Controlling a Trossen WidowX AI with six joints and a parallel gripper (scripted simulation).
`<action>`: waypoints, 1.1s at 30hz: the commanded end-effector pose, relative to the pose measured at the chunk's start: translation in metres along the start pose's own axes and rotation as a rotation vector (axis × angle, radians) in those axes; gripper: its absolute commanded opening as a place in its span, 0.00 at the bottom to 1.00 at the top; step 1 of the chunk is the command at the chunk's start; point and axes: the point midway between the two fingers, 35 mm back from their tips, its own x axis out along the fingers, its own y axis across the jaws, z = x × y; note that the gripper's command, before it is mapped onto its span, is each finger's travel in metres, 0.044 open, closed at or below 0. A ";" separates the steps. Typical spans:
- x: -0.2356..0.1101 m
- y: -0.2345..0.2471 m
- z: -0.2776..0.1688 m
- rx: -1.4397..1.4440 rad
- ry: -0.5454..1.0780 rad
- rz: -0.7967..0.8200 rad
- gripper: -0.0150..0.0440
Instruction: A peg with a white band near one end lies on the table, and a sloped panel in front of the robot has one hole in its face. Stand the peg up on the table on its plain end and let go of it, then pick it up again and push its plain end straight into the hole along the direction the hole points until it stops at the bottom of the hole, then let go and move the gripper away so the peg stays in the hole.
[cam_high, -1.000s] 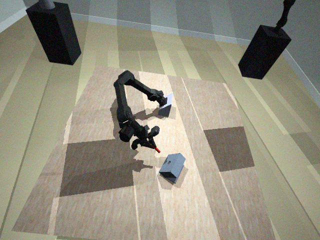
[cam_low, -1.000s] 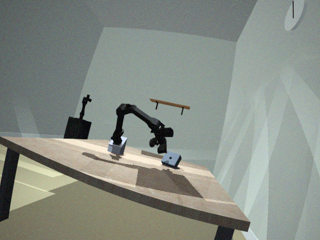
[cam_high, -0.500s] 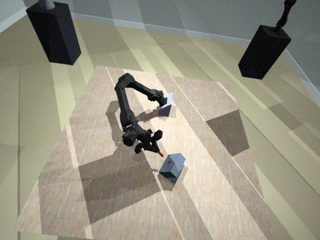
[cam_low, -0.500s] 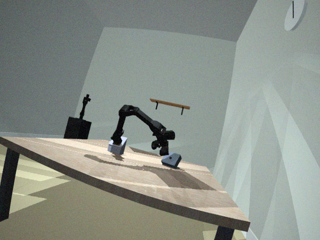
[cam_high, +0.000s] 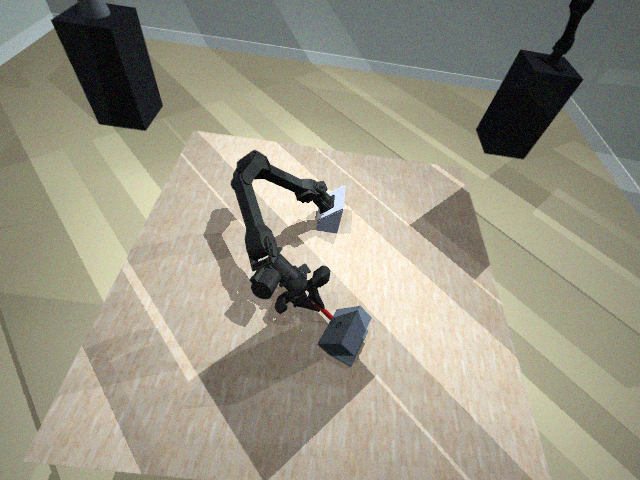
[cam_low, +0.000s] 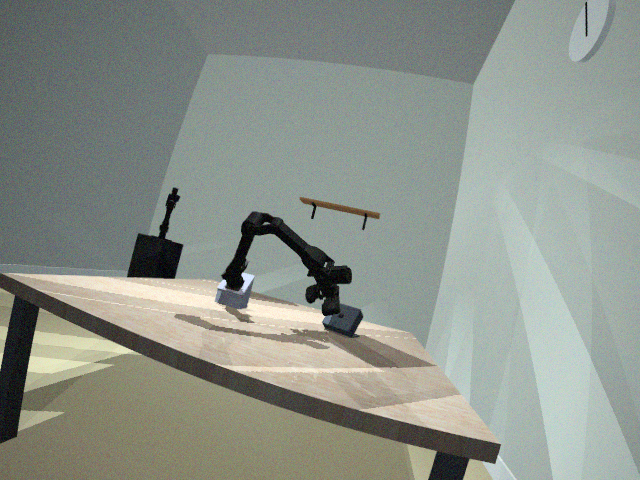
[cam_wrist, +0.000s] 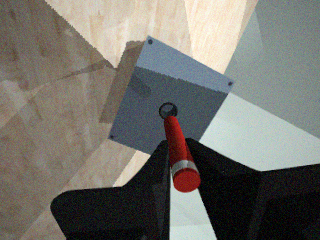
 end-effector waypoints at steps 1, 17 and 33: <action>0.003 0.000 0.000 0.000 0.001 -0.006 0.25; 0.024 0.000 0.001 0.000 0.002 -0.006 0.25; 0.022 0.000 0.000 -0.005 0.004 -0.003 0.25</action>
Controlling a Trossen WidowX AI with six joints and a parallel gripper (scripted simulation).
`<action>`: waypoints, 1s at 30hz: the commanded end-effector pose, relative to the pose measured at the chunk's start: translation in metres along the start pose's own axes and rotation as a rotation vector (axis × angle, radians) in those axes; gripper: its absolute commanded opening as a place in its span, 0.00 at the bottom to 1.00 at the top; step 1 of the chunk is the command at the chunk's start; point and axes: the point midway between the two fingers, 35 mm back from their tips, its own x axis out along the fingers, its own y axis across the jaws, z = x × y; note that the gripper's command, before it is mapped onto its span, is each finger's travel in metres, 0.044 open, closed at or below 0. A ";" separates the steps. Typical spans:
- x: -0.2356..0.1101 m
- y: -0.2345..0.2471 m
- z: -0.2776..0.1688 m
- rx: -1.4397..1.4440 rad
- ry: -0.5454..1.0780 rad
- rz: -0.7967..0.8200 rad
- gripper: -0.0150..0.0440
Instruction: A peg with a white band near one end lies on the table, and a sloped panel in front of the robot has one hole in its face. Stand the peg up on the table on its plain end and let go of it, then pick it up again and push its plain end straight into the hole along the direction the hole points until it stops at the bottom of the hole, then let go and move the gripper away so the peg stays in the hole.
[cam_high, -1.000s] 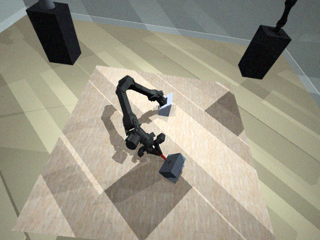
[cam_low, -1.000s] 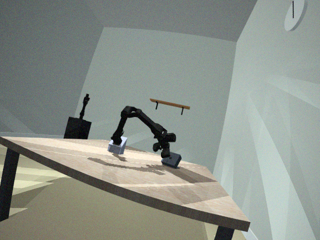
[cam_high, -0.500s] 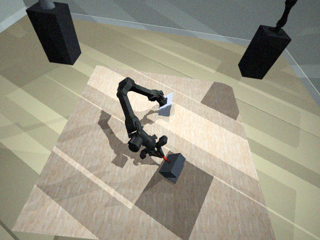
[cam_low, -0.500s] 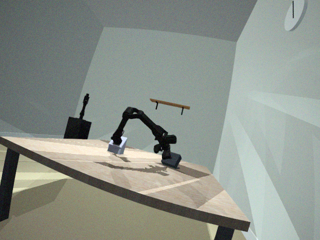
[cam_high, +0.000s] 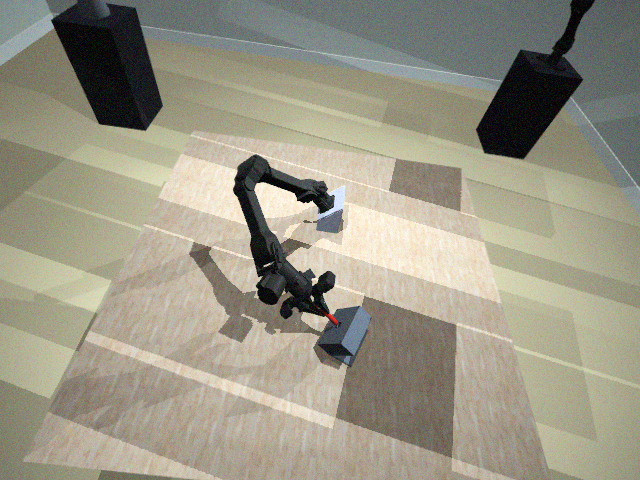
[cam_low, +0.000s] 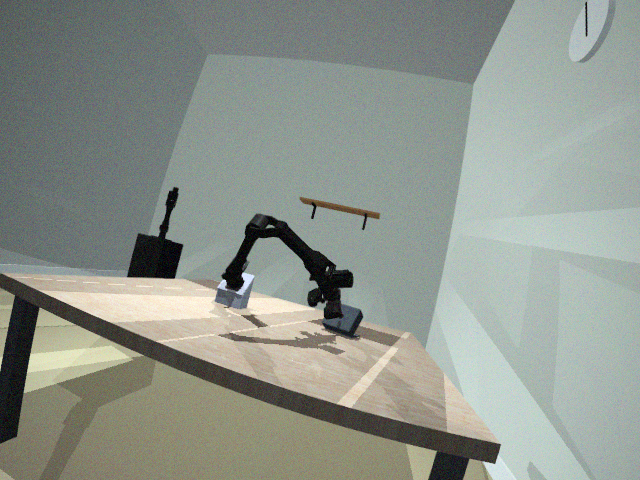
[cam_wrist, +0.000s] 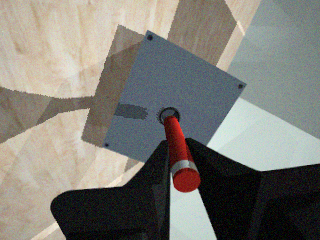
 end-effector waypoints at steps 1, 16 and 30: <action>0.000 0.000 0.000 0.000 -0.001 0.000 0.25; 0.009 0.000 0.001 0.000 -0.001 0.000 0.25; 0.018 0.000 0.002 0.000 -0.001 0.000 0.25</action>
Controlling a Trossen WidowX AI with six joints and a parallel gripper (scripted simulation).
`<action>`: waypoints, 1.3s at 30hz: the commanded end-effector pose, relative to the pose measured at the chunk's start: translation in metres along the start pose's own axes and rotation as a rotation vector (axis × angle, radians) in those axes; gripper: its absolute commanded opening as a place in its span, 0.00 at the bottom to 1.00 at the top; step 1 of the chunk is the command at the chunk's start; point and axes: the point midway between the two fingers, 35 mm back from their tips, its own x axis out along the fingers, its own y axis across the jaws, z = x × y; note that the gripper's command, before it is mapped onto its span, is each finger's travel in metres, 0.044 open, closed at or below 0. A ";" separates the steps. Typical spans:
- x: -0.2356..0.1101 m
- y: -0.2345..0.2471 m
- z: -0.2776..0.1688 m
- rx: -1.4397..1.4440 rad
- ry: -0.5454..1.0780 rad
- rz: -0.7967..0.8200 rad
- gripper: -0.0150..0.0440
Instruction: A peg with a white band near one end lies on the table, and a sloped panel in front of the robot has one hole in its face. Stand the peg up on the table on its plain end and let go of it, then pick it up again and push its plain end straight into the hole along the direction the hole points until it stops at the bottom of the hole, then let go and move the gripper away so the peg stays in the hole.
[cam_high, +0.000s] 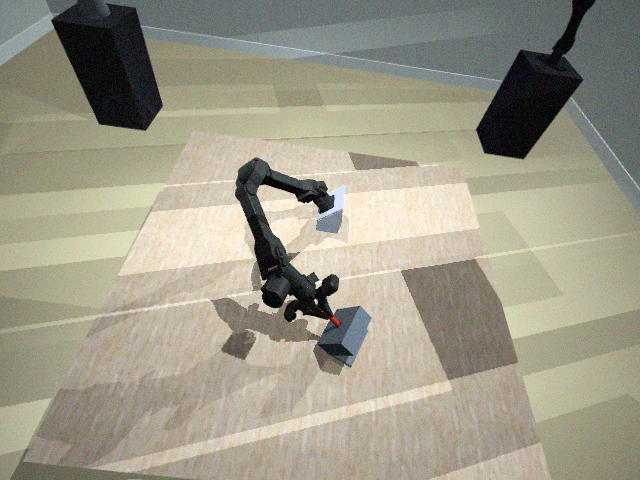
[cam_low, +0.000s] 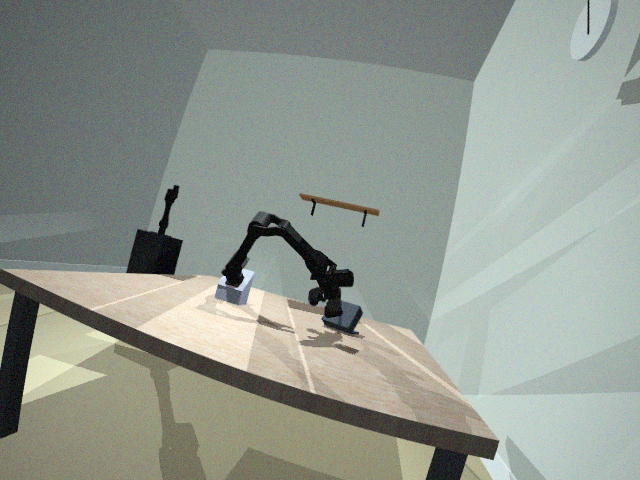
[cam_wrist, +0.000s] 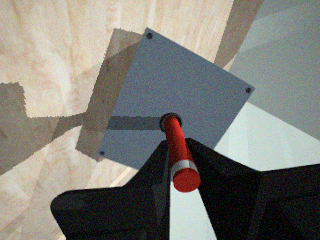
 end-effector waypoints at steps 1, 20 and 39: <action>0.004 0.000 0.001 0.005 -0.003 0.001 0.25; 0.017 0.001 0.001 0.005 -0.003 0.001 0.25; 0.020 0.000 0.001 0.000 -0.002 -0.003 0.25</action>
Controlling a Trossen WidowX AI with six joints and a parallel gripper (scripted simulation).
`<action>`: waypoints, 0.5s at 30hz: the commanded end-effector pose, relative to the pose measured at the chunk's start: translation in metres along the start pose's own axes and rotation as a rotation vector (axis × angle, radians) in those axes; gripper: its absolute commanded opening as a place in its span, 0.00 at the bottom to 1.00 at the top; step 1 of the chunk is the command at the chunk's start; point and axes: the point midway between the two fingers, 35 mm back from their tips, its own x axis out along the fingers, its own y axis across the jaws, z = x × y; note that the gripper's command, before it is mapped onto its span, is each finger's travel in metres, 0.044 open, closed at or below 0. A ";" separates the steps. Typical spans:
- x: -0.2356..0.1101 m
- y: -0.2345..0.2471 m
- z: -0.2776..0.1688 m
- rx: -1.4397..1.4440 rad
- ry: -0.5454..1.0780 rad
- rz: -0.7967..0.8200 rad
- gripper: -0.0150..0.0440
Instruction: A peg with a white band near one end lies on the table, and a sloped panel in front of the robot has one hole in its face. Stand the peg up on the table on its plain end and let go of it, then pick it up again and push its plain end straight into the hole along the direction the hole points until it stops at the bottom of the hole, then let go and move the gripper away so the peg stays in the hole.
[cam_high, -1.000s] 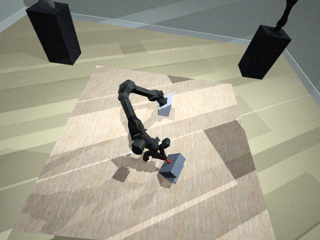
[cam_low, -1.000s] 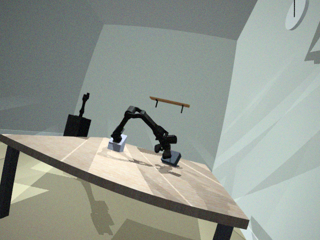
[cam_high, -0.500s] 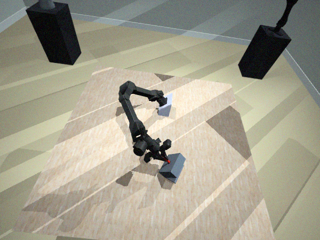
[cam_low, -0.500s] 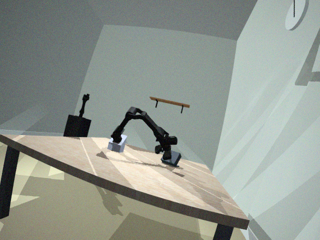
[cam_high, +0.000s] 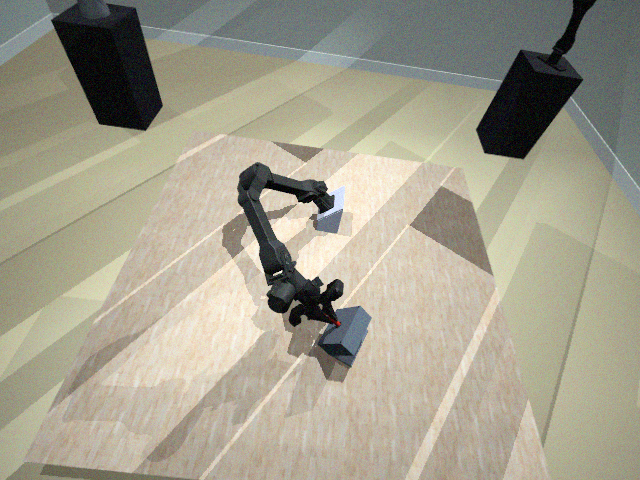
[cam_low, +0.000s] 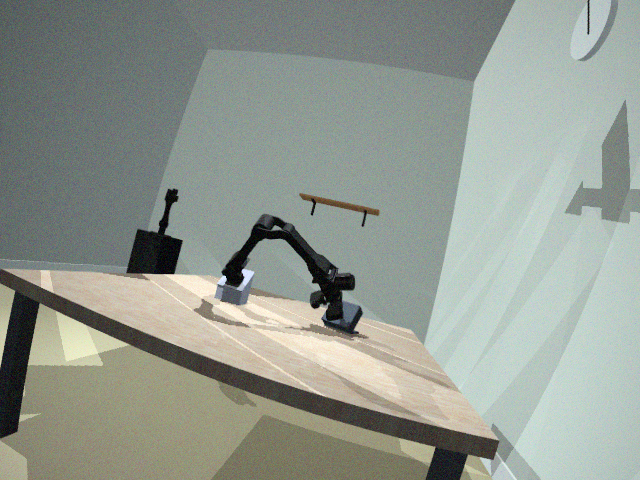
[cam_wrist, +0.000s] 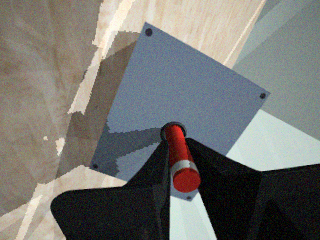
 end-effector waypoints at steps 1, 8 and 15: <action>0.000 0.000 0.000 0.000 0.000 0.000 0.25; 0.000 0.000 0.000 0.000 0.000 0.000 0.57; -0.001 0.000 0.000 0.000 0.000 0.000 0.88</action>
